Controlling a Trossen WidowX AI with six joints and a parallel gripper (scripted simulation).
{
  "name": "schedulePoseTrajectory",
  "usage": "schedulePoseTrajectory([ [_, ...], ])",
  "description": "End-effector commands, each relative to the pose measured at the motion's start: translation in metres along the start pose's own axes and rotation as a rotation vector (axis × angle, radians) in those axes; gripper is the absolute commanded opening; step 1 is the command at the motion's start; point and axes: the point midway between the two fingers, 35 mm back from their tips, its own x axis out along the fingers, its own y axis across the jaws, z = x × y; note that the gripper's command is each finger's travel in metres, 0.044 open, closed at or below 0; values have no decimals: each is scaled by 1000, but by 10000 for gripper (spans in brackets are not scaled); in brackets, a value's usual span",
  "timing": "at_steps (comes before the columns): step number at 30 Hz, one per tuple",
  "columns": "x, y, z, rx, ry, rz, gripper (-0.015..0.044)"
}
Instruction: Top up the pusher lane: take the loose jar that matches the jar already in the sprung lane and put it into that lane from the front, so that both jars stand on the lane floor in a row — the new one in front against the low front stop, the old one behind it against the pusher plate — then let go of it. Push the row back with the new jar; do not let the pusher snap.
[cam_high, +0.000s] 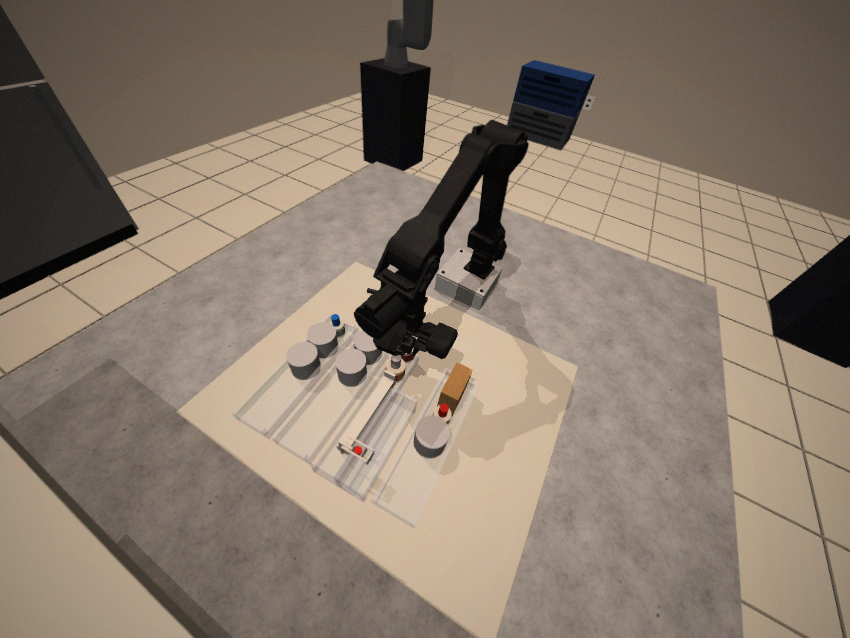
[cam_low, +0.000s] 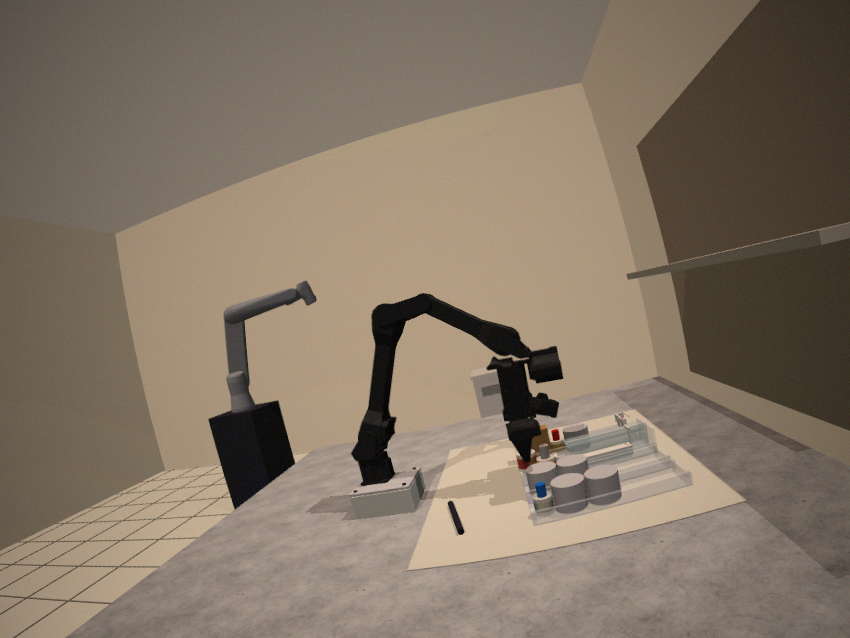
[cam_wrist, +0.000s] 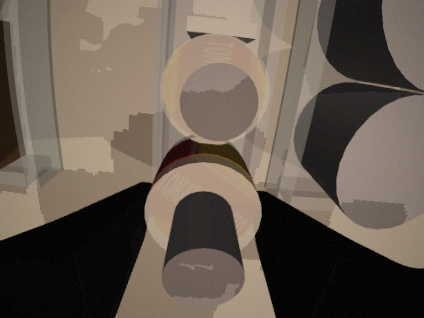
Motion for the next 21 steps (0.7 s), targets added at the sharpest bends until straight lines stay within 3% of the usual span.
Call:
schedulePoseTrajectory([
  [1,-5,-1,10,2,-30,-3,0],
  [21,-6,-1,13,2,-30,-3,0],
])
